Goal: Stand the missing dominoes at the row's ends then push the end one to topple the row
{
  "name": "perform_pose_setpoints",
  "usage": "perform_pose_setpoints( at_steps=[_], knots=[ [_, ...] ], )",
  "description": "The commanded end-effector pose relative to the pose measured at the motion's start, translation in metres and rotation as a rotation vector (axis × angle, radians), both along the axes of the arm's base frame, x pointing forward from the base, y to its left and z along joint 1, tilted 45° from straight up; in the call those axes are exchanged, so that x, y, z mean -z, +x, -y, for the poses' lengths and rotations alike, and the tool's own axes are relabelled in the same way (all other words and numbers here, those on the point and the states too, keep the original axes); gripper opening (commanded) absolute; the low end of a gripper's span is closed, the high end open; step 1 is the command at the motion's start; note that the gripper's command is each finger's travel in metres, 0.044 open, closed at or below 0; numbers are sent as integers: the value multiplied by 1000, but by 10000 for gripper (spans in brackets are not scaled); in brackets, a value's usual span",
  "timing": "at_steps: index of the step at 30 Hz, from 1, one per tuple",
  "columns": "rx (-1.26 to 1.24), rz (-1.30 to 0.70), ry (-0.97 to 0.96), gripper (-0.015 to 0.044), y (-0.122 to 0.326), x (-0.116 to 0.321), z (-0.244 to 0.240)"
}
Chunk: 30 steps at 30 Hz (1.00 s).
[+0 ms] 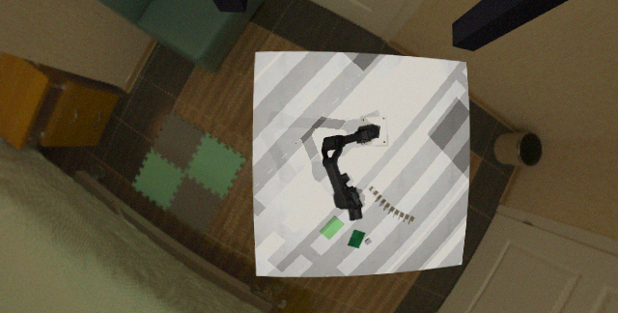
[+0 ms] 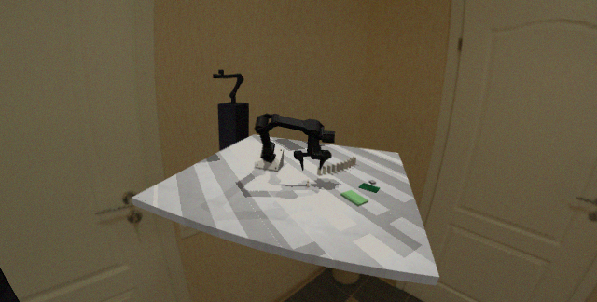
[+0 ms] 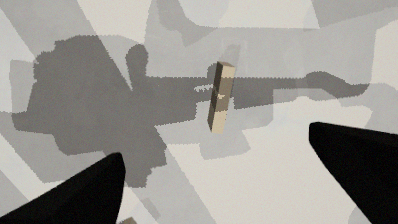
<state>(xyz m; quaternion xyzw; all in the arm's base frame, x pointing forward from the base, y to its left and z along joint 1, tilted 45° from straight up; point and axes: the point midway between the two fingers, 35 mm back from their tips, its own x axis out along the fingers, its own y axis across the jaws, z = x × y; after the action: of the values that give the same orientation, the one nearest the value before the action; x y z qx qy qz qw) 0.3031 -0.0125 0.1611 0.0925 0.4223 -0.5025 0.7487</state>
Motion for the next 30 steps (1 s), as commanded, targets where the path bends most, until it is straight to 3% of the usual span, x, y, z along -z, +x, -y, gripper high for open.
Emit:
perform_pose_setpoints(
  at_steps=[1,10,18,30],
  knots=[
    [191,192,20,440,-7,-10,22],
    [191,192,20,440,-3,-12,25],
    [191,194,19,440,6,29,65],
    [191,194,17,440,5,41,76]
  ],
)
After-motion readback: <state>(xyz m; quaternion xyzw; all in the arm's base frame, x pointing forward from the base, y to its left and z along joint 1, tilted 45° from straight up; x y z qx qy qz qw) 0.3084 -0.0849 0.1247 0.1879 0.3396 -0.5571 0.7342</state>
